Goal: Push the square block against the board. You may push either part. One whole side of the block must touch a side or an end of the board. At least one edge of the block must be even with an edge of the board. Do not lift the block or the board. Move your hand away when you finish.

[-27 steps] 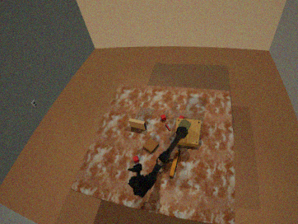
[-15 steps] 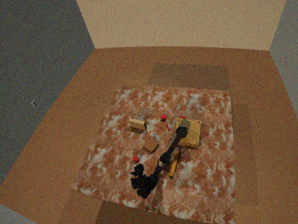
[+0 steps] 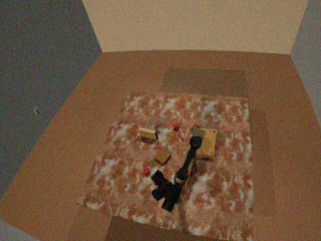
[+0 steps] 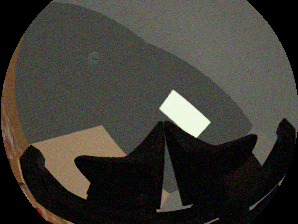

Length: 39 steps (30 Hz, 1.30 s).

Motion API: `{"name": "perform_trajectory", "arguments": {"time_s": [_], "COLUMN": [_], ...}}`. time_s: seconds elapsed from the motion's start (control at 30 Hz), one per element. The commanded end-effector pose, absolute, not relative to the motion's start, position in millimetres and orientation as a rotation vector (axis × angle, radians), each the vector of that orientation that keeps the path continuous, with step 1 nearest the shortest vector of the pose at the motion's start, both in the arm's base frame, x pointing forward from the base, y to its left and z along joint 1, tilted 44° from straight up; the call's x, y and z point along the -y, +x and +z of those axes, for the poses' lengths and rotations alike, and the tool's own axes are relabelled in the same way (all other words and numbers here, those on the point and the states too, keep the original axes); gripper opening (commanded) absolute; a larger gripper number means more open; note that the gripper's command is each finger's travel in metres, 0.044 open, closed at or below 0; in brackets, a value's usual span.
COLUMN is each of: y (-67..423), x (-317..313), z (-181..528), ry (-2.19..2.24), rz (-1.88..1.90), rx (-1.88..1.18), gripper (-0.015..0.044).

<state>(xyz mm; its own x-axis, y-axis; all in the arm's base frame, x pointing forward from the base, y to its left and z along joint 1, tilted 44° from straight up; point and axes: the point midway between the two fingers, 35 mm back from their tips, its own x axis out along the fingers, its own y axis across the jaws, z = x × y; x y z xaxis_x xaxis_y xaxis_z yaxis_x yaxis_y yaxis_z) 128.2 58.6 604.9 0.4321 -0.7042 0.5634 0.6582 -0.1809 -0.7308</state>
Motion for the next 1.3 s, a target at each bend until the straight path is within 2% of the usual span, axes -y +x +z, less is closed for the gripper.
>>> {"name": "perform_trajectory", "arguments": {"time_s": [0.0,0.57,0.9,1.27], "y": [111,77,87,117], "x": [-24,98,164,211], "z": [611,592,567,539], "ry": [-1.103,-0.697,-0.406,-0.181], "rz": [-1.18,-1.084,-0.951,-0.804], "rx": [-0.016,-0.045,-0.049,-0.053], "gripper": [0.0,0.0,0.0,0.0]}}
